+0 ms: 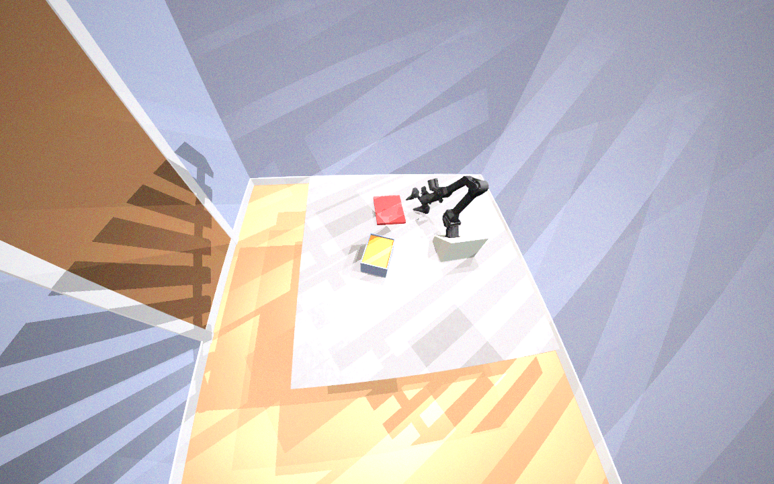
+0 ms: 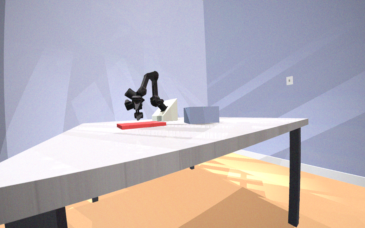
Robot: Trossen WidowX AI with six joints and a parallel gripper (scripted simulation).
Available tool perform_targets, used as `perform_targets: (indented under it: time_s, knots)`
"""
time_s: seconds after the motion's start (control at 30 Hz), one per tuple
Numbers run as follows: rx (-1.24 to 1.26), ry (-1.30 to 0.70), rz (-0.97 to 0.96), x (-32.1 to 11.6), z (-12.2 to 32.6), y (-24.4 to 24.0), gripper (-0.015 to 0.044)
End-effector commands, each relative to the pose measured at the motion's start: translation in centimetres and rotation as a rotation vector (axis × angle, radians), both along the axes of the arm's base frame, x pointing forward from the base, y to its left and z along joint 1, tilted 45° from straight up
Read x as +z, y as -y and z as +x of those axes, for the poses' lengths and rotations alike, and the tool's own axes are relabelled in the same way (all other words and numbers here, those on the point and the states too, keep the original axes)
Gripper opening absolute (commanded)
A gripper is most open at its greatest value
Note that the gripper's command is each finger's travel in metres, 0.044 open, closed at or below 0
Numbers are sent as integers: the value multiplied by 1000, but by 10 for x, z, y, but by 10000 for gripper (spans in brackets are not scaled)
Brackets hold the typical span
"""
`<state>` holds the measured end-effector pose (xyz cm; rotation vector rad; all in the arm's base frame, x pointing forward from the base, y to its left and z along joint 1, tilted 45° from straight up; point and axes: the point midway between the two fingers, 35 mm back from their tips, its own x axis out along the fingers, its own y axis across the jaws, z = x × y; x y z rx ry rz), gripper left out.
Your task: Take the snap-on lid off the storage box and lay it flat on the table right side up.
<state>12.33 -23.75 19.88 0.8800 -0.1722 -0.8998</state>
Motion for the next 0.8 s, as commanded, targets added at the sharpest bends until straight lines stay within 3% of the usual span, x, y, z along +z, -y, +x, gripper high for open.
perform_targets:
  time_s: [0.0, 0.77]
  knots:
    - [4, -4, -5, -3, -8, -5, 440]
    - [4, -4, -5, 21, -16, -35, 440]
